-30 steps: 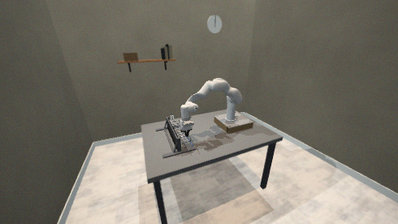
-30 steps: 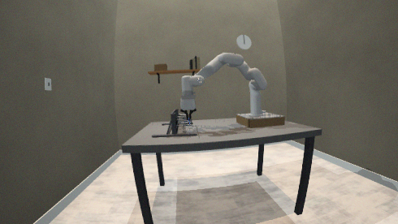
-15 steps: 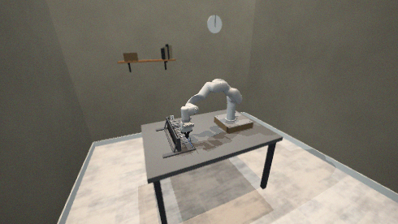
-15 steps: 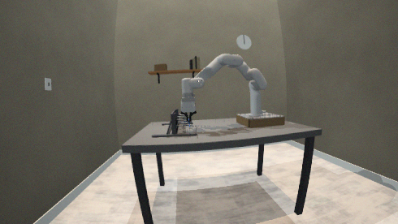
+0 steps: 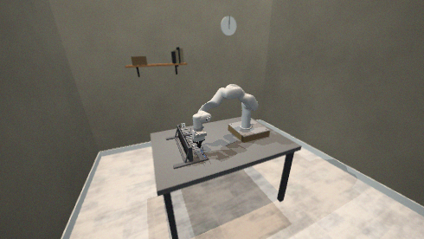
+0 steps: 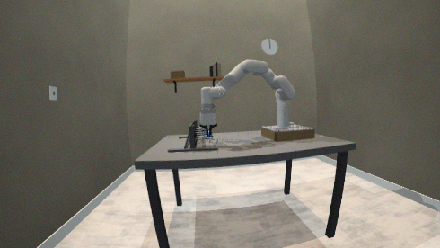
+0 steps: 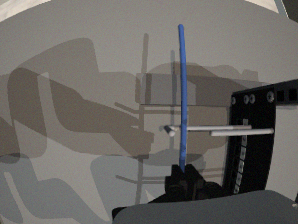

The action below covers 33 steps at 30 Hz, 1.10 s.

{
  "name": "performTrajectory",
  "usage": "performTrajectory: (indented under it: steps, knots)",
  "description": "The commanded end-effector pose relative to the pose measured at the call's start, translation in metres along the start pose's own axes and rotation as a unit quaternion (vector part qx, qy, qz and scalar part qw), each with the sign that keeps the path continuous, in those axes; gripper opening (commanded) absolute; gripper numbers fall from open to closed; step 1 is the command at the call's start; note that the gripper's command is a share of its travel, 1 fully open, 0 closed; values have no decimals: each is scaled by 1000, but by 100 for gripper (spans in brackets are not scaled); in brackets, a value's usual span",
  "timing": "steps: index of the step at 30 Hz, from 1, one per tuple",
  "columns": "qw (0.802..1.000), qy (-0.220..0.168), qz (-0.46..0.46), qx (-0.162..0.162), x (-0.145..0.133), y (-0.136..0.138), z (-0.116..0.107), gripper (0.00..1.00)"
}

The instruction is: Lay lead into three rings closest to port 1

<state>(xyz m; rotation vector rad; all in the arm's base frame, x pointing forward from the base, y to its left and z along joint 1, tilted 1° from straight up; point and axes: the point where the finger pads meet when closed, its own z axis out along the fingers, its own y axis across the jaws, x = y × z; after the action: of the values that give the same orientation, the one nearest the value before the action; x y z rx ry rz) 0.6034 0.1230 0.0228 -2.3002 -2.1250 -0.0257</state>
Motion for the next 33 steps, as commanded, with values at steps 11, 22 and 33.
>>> performTrajectory:
  steps: [11, 22, 33]
  knots:
    - [1000, 1, 0, -3, 0, 4, -2, 0]
    - [1000, 1, 0, -3, 0, 19, -2, 0]
    - [1000, 1, 0, -3, 0, 33, -3, 0]
